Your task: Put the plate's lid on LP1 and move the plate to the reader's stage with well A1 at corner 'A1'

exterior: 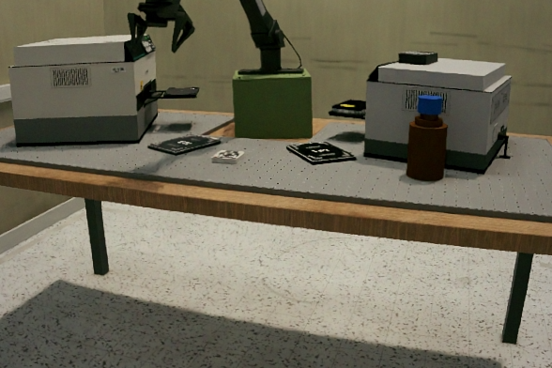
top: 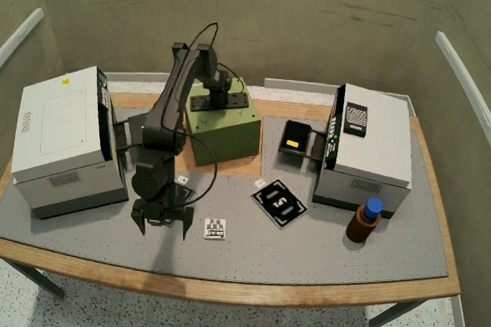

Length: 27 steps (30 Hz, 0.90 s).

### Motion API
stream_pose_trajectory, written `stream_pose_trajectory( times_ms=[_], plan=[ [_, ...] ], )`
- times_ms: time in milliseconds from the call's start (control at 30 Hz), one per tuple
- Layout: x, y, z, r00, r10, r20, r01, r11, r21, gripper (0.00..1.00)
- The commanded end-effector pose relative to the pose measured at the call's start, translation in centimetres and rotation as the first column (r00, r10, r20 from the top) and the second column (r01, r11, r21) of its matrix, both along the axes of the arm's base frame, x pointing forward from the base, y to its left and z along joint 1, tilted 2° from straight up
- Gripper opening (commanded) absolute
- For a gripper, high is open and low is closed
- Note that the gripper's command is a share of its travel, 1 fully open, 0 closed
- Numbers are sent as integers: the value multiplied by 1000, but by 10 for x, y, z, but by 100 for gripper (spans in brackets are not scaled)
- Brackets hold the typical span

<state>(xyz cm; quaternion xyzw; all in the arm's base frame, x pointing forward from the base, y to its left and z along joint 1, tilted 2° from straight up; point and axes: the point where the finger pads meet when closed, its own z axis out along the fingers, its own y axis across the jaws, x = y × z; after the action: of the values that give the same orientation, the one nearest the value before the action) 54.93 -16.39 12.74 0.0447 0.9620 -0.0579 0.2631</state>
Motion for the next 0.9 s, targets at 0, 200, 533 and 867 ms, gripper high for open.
stream_pose_trajectory(
  times_ms=[0, 200, 533, 867],
  plan=[
    [2, 0, 8, 1000, 0, 18, 0, 1000, -5, 100],
    [2, 0, 8, 1000, 0, 18, 0, 1000, -5, 100],
    [1, 39, 11, 984, 176, -3, -176, 984, -44, 100],
    [6, 44, 27, 990, 139, 34, -137, 989, -64, 100]
  ],
)
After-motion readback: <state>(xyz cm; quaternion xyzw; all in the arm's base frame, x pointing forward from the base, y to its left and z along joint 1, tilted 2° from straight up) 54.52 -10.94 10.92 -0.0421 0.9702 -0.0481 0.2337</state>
